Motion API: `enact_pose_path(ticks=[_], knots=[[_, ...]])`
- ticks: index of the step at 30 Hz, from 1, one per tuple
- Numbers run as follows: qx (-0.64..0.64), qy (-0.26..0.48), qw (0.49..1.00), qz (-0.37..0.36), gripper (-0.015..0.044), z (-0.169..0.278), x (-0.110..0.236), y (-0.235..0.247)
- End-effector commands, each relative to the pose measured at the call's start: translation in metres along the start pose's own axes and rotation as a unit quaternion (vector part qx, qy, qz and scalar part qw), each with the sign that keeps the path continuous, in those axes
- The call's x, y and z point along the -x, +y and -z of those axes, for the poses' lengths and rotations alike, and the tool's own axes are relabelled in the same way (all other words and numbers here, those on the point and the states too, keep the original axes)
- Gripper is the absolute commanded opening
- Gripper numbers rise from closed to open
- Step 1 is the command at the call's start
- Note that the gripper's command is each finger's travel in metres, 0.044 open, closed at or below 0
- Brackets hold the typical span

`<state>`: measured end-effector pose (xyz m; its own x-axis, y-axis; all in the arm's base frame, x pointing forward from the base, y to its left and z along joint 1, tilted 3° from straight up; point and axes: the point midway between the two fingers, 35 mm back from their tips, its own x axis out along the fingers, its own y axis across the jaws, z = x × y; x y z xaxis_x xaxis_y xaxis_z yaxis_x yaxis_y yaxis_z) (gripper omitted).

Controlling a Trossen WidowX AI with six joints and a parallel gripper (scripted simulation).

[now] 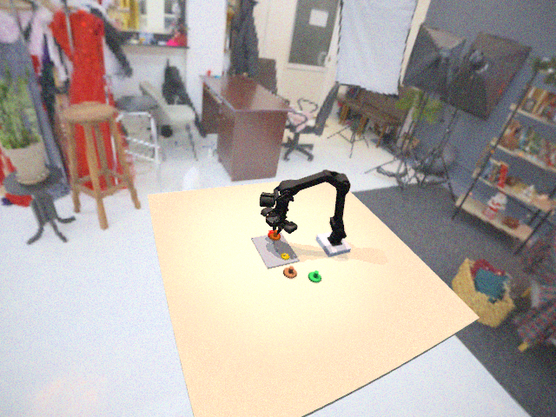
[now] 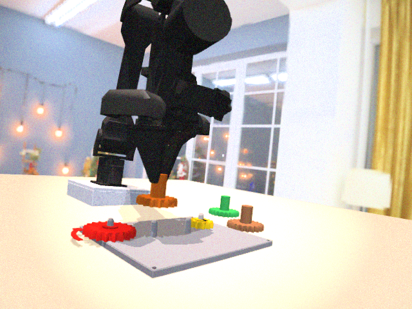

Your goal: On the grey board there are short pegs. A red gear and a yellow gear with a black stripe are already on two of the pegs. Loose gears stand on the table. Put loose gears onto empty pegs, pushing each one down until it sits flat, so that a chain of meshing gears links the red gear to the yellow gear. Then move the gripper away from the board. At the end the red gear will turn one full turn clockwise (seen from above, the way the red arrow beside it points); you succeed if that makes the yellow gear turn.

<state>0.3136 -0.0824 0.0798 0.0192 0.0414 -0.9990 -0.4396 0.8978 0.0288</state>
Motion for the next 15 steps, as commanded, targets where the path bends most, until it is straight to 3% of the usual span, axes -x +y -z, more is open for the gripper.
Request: enact_pose_path(ticks=[1, 15], knots=[[0.025, 0.002, 1.0, 0.0, 0.0, 0.001, -0.008, 0.0], [-0.057, 0.002, 0.998, 0.001, 0.0, 0.0, -0.028, 0.0]])
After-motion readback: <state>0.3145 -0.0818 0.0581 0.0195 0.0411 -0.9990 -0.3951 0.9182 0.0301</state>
